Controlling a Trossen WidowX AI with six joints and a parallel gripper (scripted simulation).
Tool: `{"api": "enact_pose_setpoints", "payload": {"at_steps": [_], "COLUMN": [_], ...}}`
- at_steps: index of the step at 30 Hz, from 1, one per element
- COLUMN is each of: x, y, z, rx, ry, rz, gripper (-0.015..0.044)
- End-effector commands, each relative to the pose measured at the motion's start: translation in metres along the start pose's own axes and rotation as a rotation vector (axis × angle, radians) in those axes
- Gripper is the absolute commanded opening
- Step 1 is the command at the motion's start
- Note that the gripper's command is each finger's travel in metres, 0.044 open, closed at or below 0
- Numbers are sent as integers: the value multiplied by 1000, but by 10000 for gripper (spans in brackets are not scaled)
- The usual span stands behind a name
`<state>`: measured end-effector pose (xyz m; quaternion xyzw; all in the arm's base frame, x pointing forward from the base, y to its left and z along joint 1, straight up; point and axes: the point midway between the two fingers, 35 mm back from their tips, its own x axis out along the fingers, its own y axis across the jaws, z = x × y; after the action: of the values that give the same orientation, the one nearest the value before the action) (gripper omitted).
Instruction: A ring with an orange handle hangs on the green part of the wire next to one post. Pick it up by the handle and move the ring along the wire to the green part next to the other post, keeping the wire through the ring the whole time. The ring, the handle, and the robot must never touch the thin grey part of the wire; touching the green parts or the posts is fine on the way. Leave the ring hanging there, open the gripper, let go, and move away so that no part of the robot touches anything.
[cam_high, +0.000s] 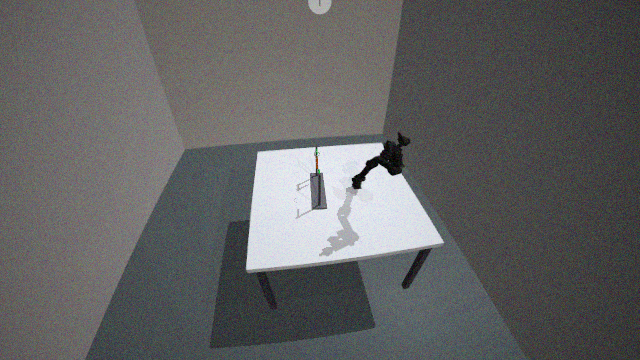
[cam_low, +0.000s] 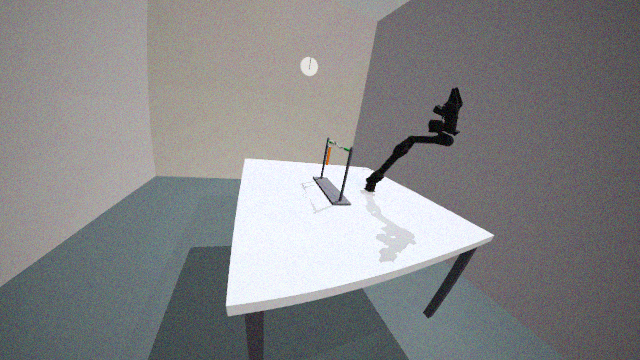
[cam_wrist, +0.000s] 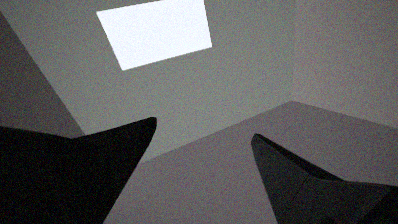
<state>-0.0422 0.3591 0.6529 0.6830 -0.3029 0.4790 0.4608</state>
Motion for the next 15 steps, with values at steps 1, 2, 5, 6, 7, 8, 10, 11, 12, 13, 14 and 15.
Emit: {"api": "enact_pose_setpoints", "payload": {"at_steps": [1,2,5,6,7,8,10,11,12,13,14,15], "x": [0,1,7,10,13,16,23,25,28,31,34,37], "y": [-1,-3,-17,-25,-33,-42,-59,-67,-76,-84,-93,-101], "z": [0,0,2,3,5,7,11,14,16,20,23,27], "rx": [-3,-10,-64,-92,-123,-154,-215,-246,-276,-306,-337,-367], "ry": [0,2,13,19,26,33,48,56,65,73,82,90], "rz": [1,4,23,33,43,52,69,77,84,91,97,102], "gripper": [374,347,269,242,216,190,160,160,160,160,160,160]}}
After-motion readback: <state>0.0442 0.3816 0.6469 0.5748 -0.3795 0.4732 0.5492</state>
